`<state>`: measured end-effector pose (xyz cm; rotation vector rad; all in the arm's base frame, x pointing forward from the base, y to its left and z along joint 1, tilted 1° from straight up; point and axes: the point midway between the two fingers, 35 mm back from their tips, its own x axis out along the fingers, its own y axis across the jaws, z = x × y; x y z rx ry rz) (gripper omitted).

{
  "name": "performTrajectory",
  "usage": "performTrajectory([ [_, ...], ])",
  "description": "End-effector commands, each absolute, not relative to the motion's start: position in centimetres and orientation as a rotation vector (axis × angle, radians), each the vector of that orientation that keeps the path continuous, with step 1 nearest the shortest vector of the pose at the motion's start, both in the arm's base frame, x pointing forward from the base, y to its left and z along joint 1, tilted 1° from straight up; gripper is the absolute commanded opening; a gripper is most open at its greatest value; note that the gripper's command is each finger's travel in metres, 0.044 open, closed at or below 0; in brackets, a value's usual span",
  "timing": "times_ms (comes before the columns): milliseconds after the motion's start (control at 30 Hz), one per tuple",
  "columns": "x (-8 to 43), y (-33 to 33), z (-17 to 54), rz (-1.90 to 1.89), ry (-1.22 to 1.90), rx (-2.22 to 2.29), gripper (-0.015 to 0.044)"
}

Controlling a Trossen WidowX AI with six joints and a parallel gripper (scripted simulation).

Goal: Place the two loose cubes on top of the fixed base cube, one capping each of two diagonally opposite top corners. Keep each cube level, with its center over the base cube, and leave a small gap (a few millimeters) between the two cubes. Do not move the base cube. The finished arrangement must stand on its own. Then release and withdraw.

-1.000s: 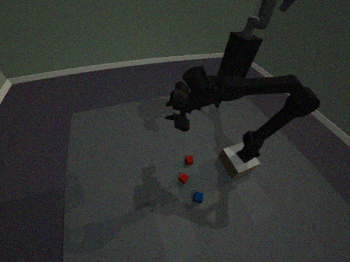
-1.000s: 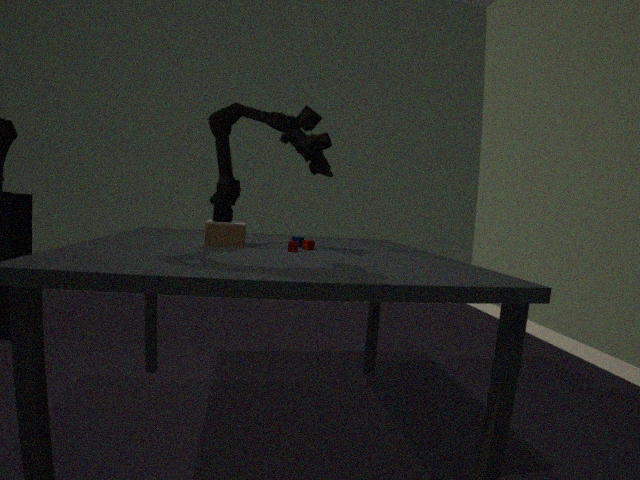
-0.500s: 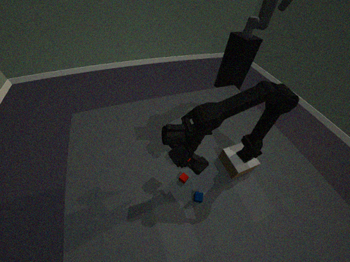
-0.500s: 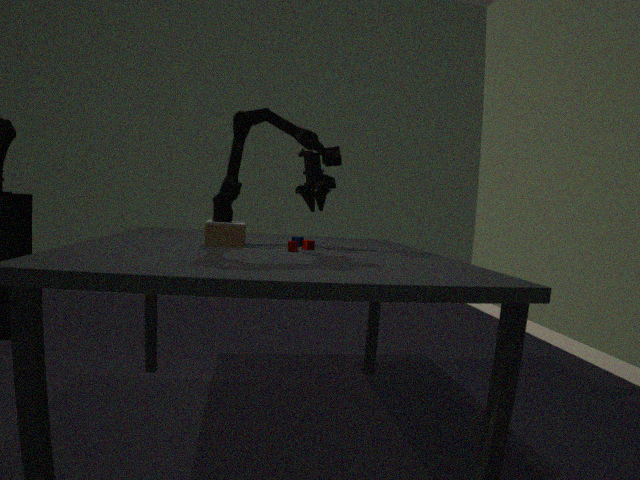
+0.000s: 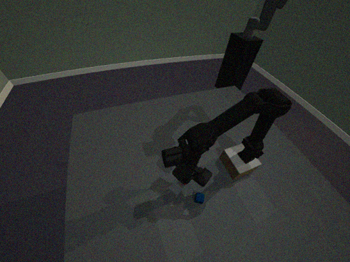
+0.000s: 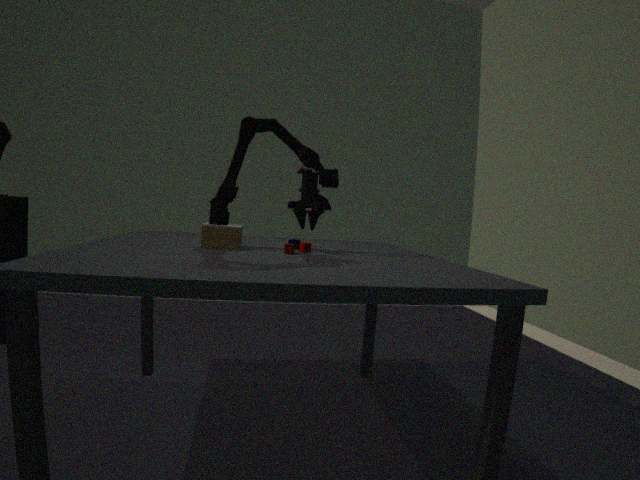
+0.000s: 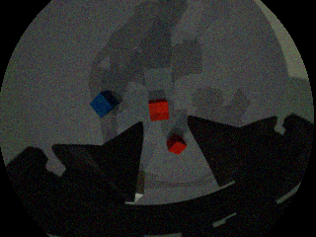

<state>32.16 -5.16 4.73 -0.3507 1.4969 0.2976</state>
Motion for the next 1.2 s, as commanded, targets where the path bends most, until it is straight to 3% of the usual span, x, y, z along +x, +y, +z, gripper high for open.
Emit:
performTrajectory([
  [0,31.8,-5.0,2.7,0.309,1.508,-0.349,0.0265],
  [1067,32.0,-5.1,-2.1,0.309,1.509,-0.349,0.0265],
  [1167,32.0,-5.1,-2.1,0.309,1.509,-0.349,0.0186],
])
